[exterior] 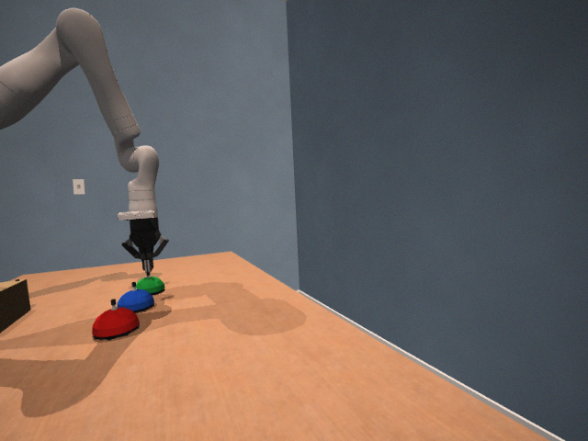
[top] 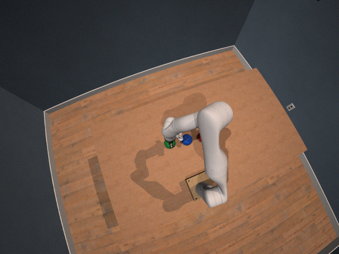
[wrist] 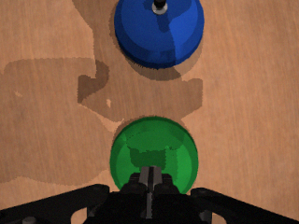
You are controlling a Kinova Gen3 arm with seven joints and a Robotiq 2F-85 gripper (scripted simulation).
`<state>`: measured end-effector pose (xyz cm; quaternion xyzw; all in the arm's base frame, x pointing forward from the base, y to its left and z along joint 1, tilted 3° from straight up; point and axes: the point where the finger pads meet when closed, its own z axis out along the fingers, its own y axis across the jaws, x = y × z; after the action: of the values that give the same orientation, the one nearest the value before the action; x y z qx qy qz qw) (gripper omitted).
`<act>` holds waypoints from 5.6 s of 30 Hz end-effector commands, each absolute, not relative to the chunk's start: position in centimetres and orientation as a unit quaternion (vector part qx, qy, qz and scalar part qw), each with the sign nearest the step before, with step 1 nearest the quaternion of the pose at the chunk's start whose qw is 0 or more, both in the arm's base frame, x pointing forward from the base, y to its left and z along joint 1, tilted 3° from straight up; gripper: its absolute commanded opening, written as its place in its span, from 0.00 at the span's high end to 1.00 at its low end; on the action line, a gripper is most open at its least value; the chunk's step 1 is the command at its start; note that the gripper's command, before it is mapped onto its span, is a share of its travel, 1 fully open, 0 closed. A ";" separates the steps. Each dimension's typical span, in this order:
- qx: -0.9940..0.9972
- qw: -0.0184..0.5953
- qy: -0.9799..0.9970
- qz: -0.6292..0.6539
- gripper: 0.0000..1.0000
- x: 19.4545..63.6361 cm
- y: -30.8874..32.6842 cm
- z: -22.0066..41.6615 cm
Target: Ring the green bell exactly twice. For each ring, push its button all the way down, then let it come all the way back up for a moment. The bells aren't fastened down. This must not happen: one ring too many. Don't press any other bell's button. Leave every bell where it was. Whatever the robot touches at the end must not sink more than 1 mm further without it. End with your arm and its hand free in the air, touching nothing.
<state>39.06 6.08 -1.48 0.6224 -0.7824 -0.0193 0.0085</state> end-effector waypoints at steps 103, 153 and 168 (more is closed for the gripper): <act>0.621 0.007 -0.783 -0.019 1.00 38.9 6.1 -0.9; 0.621 0.007 -0.783 -0.020 1.00 38.7 6.1 -0.1; 0.621 0.008 -0.783 -0.020 1.00 38.7 6.0 0.0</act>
<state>38.92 6.10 -0.24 0.6190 -0.7852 -0.0193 0.0052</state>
